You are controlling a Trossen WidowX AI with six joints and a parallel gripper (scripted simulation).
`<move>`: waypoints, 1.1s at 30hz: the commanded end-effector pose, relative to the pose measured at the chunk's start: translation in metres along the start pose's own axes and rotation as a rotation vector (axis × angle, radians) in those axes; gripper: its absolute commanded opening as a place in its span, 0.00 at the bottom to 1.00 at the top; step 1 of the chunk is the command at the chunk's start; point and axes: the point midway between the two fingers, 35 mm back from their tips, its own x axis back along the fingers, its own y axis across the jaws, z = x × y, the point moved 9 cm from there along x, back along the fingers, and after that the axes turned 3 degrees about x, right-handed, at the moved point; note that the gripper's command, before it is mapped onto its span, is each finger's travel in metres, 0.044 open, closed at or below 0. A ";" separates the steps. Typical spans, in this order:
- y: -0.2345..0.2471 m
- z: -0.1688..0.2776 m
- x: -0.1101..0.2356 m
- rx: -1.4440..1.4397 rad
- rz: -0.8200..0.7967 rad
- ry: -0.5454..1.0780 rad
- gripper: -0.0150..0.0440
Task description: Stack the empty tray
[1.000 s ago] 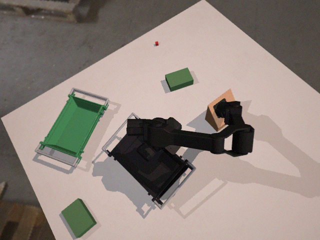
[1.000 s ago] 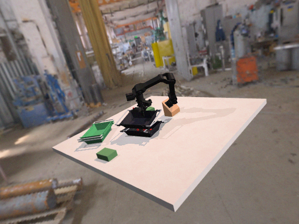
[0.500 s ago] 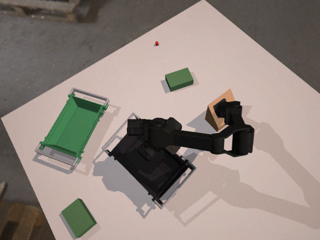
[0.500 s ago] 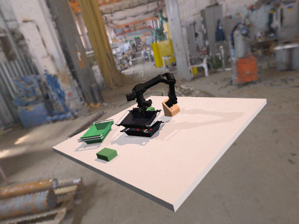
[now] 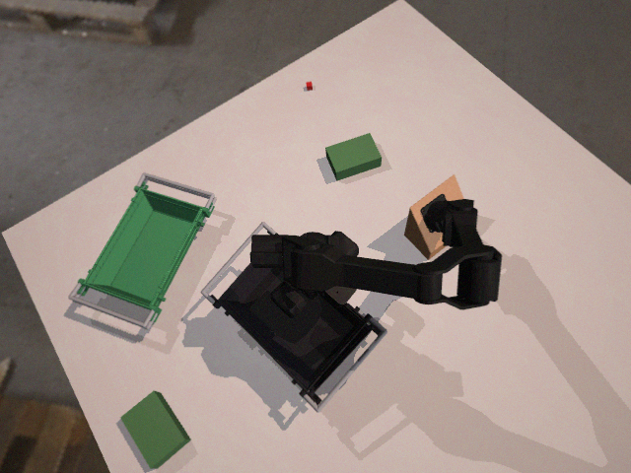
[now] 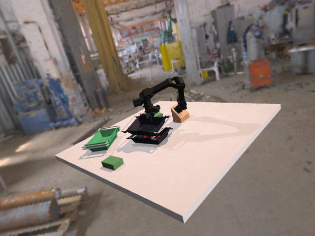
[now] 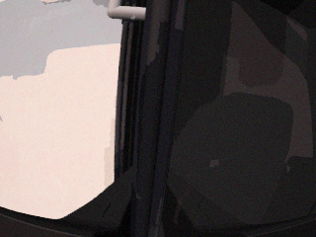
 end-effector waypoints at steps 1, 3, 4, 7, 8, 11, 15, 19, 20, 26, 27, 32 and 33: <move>0.002 -0.001 -0.005 -0.002 -0.027 -0.001 0.25; 0.002 -0.001 -0.005 -0.002 -0.027 -0.001 0.25; 0.002 -0.001 -0.005 -0.002 -0.027 -0.001 0.25; 0.002 -0.001 -0.005 -0.002 -0.027 -0.001 0.25; 0.002 -0.001 -0.005 -0.002 -0.027 -0.001 0.25; 0.002 -0.001 -0.005 -0.002 -0.027 -0.001 0.25; 0.002 -0.001 -0.005 -0.002 -0.027 -0.001 0.25; 0.002 -0.001 -0.005 -0.002 -0.027 -0.001 0.25; 0.002 -0.001 -0.005 -0.002 -0.027 -0.001 0.25; 0.002 -0.001 -0.005 -0.002 -0.027 -0.001 0.25; 0.000 0.000 -0.001 0.000 -0.001 0.000 0.25; 0.003 -0.001 -0.006 -0.001 -0.013 -0.001 0.25; 0.003 -0.001 -0.008 -0.001 -0.017 -0.001 0.25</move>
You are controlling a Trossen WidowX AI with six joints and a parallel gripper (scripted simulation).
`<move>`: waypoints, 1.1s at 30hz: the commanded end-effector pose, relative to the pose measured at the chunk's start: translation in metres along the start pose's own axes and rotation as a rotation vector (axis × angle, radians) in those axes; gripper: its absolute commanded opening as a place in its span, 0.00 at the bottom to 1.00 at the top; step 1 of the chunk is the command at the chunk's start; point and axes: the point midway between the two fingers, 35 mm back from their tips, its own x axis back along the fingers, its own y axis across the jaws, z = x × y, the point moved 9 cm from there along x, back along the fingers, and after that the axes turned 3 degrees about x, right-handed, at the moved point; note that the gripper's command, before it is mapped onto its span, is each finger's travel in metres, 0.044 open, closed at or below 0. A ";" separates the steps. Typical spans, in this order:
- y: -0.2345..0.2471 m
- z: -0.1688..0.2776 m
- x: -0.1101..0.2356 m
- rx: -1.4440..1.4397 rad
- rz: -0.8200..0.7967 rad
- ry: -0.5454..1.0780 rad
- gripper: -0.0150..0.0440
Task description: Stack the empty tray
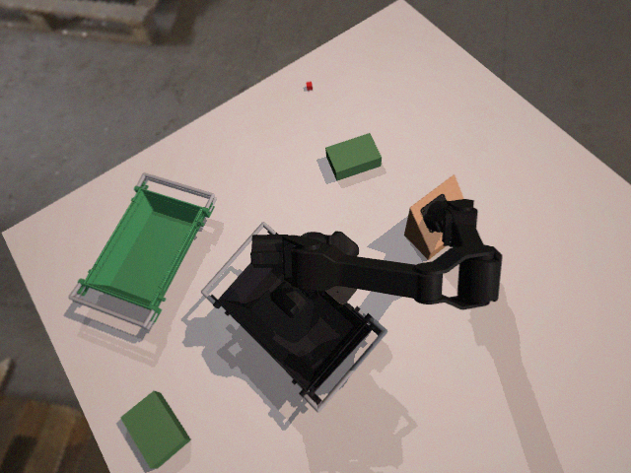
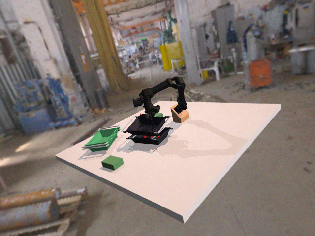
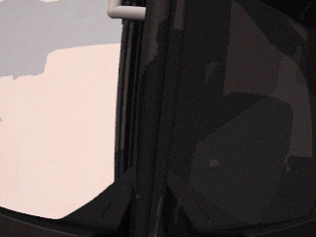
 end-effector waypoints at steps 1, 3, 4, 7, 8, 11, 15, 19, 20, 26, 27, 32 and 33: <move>0.004 -0.001 -0.009 -0.002 -0.024 -0.002 0.25; 0.005 -0.002 -0.012 -0.003 -0.029 -0.002 0.25; 0.005 -0.002 -0.012 -0.003 -0.030 -0.002 0.25; 0.005 -0.002 -0.012 -0.003 -0.030 -0.002 0.25; 0.005 -0.002 -0.012 -0.003 -0.030 -0.002 0.25; 0.005 -0.002 -0.012 -0.003 -0.030 -0.002 0.25; 0.005 -0.002 -0.012 -0.003 -0.030 -0.002 0.25; 0.005 -0.002 -0.012 -0.003 -0.030 -0.002 0.25; 0.005 -0.002 -0.012 -0.003 -0.030 -0.002 0.25; 0.005 -0.002 -0.012 -0.003 -0.030 -0.002 0.25; 0.005 -0.002 -0.012 -0.003 -0.030 -0.002 0.25; 0.005 -0.002 -0.012 -0.003 -0.030 -0.002 0.25; 0.005 -0.002 -0.012 -0.003 -0.030 -0.002 0.25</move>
